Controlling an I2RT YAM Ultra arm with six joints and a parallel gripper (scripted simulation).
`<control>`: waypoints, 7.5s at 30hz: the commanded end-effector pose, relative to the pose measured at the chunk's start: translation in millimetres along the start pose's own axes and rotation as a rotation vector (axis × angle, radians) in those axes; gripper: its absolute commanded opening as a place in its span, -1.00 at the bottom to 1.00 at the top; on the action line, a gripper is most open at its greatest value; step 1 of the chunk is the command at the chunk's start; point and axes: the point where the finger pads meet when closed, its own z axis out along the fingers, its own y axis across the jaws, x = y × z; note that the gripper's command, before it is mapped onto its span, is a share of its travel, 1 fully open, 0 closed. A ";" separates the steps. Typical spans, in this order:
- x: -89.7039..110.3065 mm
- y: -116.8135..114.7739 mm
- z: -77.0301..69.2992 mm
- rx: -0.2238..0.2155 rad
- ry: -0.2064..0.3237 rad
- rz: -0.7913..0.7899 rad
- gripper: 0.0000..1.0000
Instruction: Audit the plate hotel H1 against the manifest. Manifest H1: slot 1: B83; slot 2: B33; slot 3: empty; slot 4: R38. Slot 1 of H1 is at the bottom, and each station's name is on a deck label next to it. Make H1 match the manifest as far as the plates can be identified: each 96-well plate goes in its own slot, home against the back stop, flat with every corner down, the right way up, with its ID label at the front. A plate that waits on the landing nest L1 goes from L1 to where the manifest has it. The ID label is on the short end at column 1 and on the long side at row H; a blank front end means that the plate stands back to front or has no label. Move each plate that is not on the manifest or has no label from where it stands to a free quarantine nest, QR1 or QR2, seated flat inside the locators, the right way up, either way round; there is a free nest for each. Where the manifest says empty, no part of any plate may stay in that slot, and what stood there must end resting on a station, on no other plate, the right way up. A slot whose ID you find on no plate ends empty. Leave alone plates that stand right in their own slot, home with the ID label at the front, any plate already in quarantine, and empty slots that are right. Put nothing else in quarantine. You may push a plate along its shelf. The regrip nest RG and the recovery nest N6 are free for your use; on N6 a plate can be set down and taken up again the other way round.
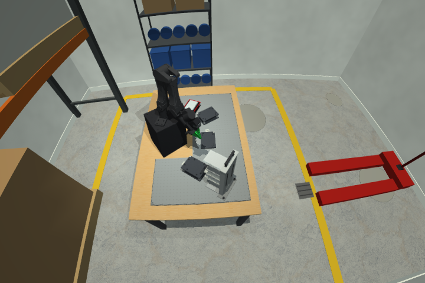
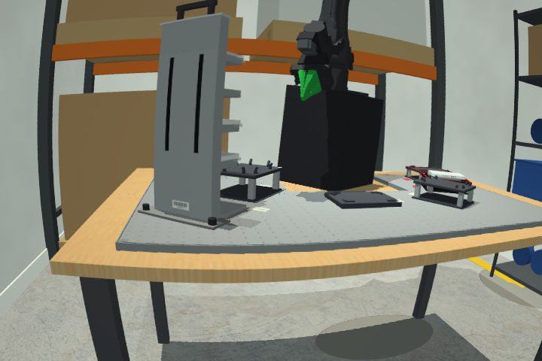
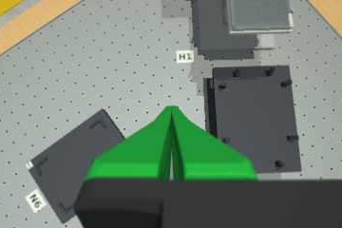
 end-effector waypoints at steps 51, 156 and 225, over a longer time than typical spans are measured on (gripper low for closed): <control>-36.4 -135.7 -19.1 -0.009 -0.055 -0.042 1.00; -126.2 -128.0 -22.5 -0.018 -0.045 -0.038 1.00; -129.0 -126.6 -0.7 -0.021 -0.034 -0.030 1.00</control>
